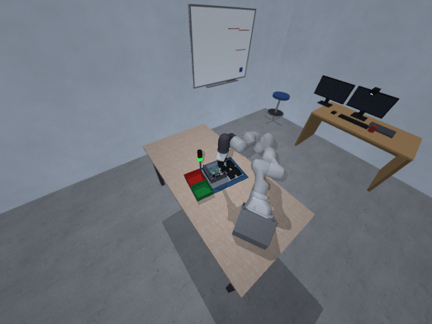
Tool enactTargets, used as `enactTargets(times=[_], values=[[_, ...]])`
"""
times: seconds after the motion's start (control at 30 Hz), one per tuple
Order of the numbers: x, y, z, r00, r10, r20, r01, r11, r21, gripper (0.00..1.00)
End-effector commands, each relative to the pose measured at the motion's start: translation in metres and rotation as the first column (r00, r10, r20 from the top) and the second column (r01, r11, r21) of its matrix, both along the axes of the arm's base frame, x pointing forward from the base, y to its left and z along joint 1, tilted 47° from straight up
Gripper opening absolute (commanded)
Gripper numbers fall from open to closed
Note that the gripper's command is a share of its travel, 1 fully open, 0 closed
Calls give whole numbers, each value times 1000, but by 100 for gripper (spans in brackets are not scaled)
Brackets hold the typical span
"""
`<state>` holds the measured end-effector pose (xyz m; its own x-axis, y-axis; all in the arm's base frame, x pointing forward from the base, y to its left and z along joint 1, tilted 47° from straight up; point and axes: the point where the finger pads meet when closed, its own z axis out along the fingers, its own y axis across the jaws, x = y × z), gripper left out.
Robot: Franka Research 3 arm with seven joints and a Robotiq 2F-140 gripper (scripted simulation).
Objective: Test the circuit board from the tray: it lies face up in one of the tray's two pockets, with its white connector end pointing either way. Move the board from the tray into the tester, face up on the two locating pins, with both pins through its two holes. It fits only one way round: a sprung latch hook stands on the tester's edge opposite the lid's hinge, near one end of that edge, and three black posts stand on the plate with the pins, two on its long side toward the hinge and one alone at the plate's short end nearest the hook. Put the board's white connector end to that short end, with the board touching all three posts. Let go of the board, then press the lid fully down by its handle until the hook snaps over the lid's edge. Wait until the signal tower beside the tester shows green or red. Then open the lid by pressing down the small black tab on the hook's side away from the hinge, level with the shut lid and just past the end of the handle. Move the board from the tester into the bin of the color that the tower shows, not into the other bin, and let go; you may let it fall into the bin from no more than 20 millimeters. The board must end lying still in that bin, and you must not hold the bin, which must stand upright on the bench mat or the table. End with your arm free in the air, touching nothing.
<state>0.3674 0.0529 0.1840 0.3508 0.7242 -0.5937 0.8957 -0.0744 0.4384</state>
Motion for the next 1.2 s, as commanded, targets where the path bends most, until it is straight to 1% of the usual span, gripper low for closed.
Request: enactTargets(times=[0.0, 0.2, 0.97, 1.17], values=[[2, -2, -4, 1000, 6, -2, -6, 1000, 3, 16], [3, -5, -7, 1000, 6, -2, -6, 1000, 3, 16], [3, -5, -7, 1000, 6, -2, -6, 1000, 3, 16], [5, -9, -12, 1000, 6, -2, -6, 1000, 3, 16]])
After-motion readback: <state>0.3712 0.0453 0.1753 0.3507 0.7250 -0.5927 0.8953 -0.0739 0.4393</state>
